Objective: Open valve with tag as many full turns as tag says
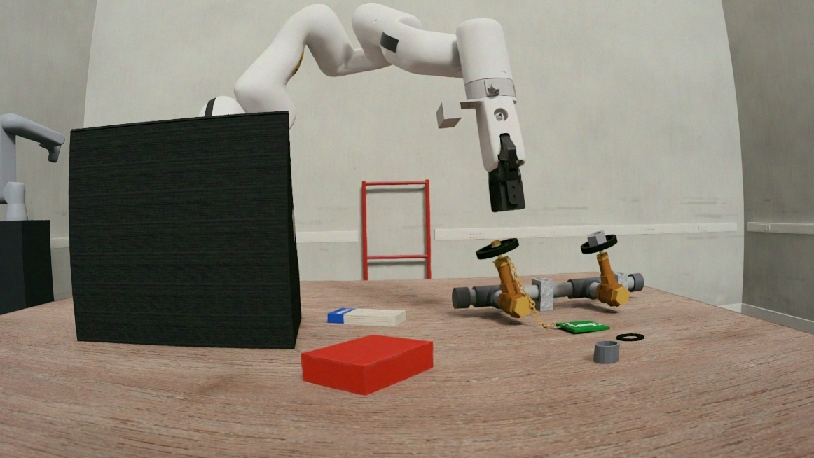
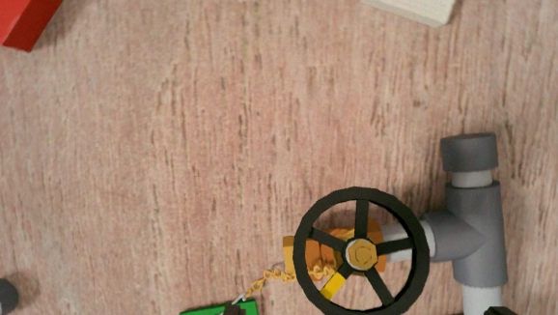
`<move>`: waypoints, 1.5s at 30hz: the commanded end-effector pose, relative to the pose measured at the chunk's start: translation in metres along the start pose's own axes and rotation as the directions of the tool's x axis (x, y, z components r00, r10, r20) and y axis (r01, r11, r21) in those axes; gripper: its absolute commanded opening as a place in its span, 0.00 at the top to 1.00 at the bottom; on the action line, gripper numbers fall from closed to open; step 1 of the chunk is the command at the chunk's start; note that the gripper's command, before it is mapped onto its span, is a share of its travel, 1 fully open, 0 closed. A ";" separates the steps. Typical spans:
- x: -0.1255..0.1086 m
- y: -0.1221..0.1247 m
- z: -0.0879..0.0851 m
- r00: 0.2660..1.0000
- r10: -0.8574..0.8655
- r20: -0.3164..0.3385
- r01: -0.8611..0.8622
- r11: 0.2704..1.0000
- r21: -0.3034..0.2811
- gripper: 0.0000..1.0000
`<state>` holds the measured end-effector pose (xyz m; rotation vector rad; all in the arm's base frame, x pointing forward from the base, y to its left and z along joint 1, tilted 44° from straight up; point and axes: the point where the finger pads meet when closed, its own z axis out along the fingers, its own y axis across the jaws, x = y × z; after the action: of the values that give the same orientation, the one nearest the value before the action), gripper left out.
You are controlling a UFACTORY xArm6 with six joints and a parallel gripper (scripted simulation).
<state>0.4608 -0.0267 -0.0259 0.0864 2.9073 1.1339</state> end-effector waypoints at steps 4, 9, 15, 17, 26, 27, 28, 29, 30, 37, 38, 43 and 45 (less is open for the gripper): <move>0.011 0.003 0.000 0.923 -0.382 0.054 0.381 0.924 0.032 0.00; 0.019 0.004 0.000 0.816 -0.575 0.053 0.572 0.818 0.059 0.00; 0.026 0.005 0.001 0.635 -0.771 0.046 0.766 0.636 0.091 0.00; 0.027 0.005 0.001 0.600 -0.798 0.044 0.793 0.602 0.096 0.00; 0.031 0.006 0.002 0.228 -0.973 0.035 0.961 0.231 0.150 0.00; 0.031 0.006 0.002 0.187 -0.982 0.035 0.969 0.190 0.157 0.00; 0.031 0.006 0.002 0.145 -0.989 0.036 0.975 0.149 0.165 0.00; 0.031 0.006 0.002 0.103 -0.994 0.036 0.979 0.108 0.173 0.00; 0.031 0.006 0.002 0.062 -0.997 0.038 0.981 0.068 0.182 0.00; 0.031 0.006 0.002 -0.069 -0.997 0.045 0.974 -0.058 0.218 0.00; 0.031 0.006 0.002 -0.069 -0.997 0.045 0.974 -0.058 0.218 0.00; 0.031 0.006 0.002 -0.069 -0.997 0.045 0.974 -0.058 0.218 0.00; 0.031 0.006 0.002 -0.069 -0.997 0.045 0.974 -0.058 0.218 0.00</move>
<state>0.4287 -0.0185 -0.0242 -1.6034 1.7454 0.4800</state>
